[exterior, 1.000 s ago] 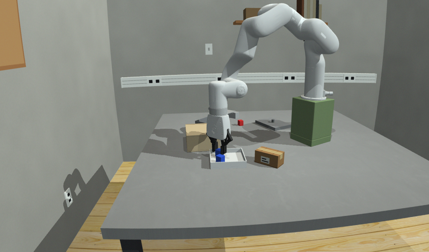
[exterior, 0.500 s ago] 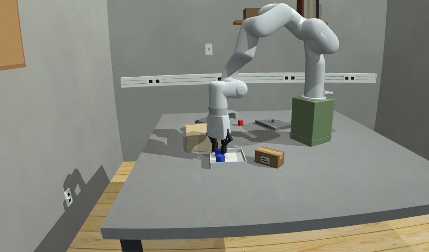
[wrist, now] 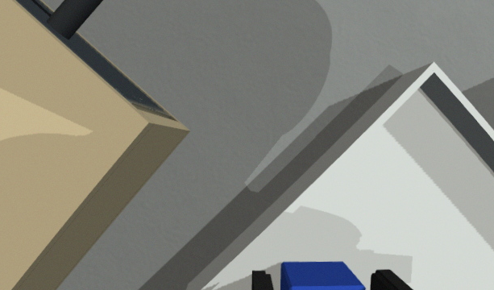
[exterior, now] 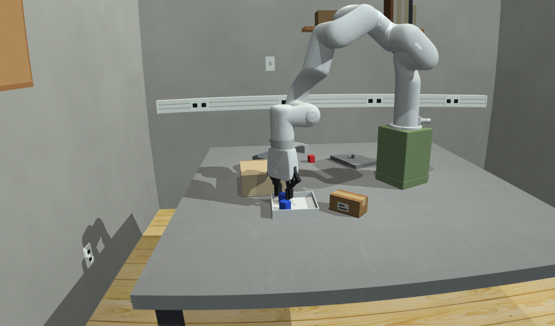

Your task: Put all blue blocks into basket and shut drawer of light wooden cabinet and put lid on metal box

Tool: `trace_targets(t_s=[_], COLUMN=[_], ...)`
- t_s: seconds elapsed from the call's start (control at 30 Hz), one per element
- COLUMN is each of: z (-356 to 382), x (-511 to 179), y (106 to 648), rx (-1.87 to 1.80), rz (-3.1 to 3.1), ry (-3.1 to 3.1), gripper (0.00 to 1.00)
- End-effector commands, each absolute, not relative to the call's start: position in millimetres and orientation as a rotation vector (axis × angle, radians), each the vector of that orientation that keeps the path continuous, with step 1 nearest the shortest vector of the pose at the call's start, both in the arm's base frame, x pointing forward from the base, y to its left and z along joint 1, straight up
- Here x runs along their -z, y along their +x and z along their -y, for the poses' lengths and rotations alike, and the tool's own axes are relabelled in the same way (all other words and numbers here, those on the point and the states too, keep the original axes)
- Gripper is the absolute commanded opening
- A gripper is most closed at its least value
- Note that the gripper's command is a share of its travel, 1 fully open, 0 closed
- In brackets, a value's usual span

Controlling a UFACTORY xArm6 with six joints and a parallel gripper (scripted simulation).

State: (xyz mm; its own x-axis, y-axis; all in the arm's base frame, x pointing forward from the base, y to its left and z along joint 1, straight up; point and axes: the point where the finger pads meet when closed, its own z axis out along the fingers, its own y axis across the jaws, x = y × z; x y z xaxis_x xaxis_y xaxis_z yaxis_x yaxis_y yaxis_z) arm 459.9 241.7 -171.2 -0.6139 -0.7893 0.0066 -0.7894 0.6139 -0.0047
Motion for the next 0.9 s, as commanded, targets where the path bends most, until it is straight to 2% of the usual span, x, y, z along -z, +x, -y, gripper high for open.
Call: trace_targets(t_s=[0.0, 0.87], z=[-242.7, -243.1], x=[167.5, 103.2], y=[461.8, 461.6], rx=[-0.011, -0.011], rz=[2.823, 2.823], ry=[1.381, 1.381], gripper=[0.47, 0.47])
